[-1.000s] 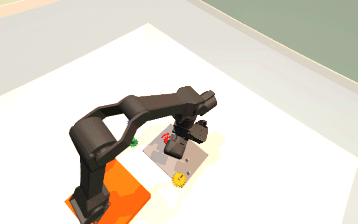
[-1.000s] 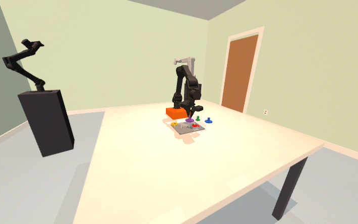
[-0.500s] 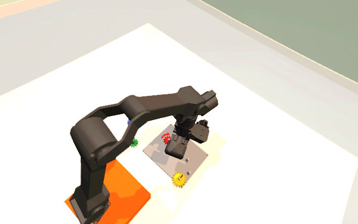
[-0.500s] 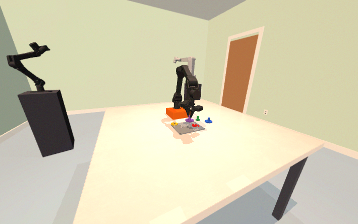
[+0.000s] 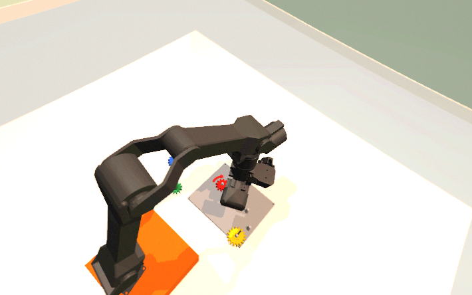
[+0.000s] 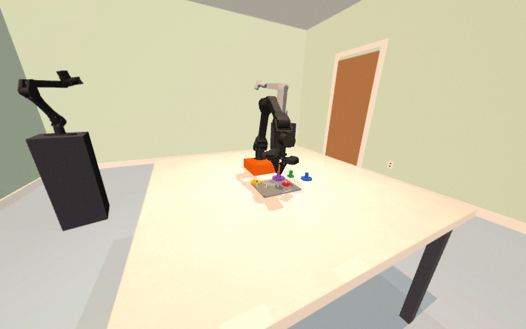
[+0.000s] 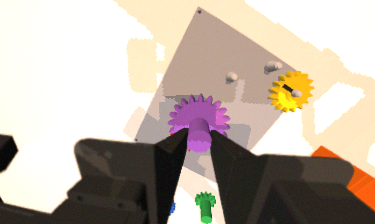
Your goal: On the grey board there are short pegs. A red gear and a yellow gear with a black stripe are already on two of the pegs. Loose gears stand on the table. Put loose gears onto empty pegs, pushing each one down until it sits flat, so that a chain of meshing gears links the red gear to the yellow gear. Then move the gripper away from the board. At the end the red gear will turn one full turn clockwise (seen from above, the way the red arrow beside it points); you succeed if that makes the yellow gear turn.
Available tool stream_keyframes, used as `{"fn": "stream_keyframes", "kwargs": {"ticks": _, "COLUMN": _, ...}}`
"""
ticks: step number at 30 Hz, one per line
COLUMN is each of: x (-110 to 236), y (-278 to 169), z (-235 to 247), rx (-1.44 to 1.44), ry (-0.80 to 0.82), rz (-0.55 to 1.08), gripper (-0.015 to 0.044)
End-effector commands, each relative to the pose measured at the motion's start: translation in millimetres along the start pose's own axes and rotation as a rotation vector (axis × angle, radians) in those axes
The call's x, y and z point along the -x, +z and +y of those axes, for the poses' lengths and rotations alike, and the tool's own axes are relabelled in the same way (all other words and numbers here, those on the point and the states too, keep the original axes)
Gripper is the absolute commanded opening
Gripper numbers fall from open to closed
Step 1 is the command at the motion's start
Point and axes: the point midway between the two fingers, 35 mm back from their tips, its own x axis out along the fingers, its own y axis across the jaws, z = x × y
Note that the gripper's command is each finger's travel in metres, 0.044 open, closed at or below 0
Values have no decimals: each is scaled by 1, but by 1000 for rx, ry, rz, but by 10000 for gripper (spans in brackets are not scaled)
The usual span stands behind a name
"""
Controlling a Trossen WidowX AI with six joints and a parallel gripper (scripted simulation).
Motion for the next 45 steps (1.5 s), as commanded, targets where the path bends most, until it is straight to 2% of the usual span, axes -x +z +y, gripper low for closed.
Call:
{"fn": "stream_keyframes", "kwargs": {"ticks": 1, "x": -8, "y": 0, "z": -2, "rx": 42, "ry": -8, "rz": -1, "gripper": 0}}
{"fn": "stream_keyframes", "kwargs": {"ticks": 9, "x": -20, "y": 1, "z": -2, "rx": 19, "ry": -8, "rz": -1, "gripper": 0}}
{"fn": "stream_keyframes", "kwargs": {"ticks": 22, "x": -40, "y": 0, "z": -2, "rx": -181, "ry": -8, "rz": -2, "gripper": 0}}
{"fn": "stream_keyframes", "kwargs": {"ticks": 27, "x": -36, "y": 1, "z": -3, "rx": -234, "ry": -8, "rz": -2, "gripper": 0}}
{"fn": "stream_keyframes", "kwargs": {"ticks": 45, "x": -40, "y": 0, "z": -2, "rx": 34, "ry": -8, "rz": -1, "gripper": 0}}
